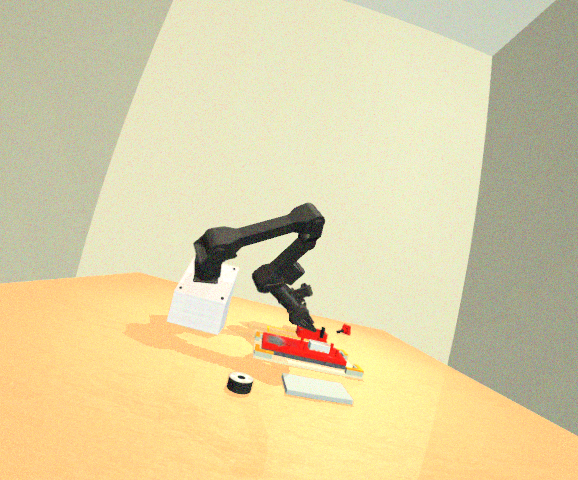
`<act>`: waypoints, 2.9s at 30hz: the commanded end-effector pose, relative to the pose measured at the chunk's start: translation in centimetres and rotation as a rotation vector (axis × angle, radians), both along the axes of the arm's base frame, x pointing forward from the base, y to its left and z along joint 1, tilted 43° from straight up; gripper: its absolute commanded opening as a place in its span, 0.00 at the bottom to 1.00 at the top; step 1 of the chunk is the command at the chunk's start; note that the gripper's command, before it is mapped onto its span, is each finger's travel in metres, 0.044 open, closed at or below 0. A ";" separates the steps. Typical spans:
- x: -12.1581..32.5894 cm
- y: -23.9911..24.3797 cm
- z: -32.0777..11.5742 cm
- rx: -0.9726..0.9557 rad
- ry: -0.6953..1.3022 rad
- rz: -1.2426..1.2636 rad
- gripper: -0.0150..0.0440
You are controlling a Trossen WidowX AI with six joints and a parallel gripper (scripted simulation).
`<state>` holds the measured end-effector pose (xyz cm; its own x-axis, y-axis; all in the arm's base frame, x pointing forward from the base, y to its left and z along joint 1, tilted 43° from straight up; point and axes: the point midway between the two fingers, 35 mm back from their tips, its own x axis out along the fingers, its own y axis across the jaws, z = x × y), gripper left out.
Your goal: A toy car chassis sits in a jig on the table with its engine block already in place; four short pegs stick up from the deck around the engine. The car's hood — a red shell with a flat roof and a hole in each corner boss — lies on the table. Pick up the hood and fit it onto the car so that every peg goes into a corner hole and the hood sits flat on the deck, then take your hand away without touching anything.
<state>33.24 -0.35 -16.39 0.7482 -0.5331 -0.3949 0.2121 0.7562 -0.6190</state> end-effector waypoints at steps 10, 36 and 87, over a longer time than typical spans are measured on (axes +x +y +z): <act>-0.1 -0.3 -0.6 0.006 0.007 -0.004 1.00; -0.2 -1.2 -1.5 0.009 0.022 -0.019 1.00; 1.0 3.8 3.8 0.149 -0.082 -0.096 0.25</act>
